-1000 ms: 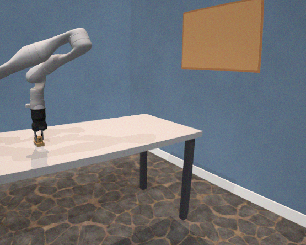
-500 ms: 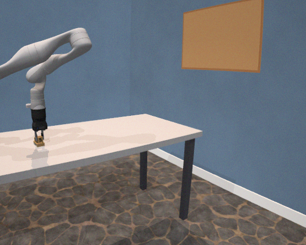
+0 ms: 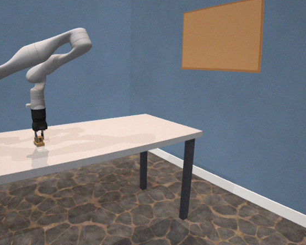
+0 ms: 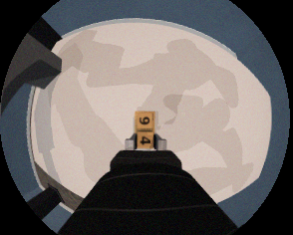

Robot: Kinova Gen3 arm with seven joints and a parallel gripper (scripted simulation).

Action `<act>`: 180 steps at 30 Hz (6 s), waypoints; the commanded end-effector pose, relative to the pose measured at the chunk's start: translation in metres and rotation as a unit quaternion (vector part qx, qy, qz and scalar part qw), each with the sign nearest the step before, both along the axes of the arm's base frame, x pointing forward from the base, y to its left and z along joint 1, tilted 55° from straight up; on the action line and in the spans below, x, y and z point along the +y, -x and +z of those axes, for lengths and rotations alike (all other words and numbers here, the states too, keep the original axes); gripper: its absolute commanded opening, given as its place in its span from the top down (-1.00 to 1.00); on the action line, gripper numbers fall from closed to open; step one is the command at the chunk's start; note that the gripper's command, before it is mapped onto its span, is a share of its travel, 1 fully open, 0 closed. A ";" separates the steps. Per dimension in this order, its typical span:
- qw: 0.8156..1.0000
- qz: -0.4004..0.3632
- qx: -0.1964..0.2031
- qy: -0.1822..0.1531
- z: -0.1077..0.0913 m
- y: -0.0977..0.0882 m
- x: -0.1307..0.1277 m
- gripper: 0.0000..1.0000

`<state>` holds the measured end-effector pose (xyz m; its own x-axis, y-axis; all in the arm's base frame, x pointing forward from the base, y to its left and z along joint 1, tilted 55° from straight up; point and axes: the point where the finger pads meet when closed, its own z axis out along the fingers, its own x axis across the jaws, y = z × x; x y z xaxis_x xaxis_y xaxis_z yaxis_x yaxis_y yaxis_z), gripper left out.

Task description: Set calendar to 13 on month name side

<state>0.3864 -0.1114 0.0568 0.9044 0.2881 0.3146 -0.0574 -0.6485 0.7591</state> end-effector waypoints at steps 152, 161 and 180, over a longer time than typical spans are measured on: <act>1.000 0.001 -0.003 -0.002 -0.007 -0.008 -0.008 -0.14; 1.000 0.001 -0.003 -0.002 -0.007 -0.008 -0.008 -0.14; 1.000 0.001 -0.003 -0.002 -0.007 -0.008 -0.008 -0.62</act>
<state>0.3908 -0.1189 0.0500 0.9050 0.2896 0.3117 -0.0527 -0.6507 0.7575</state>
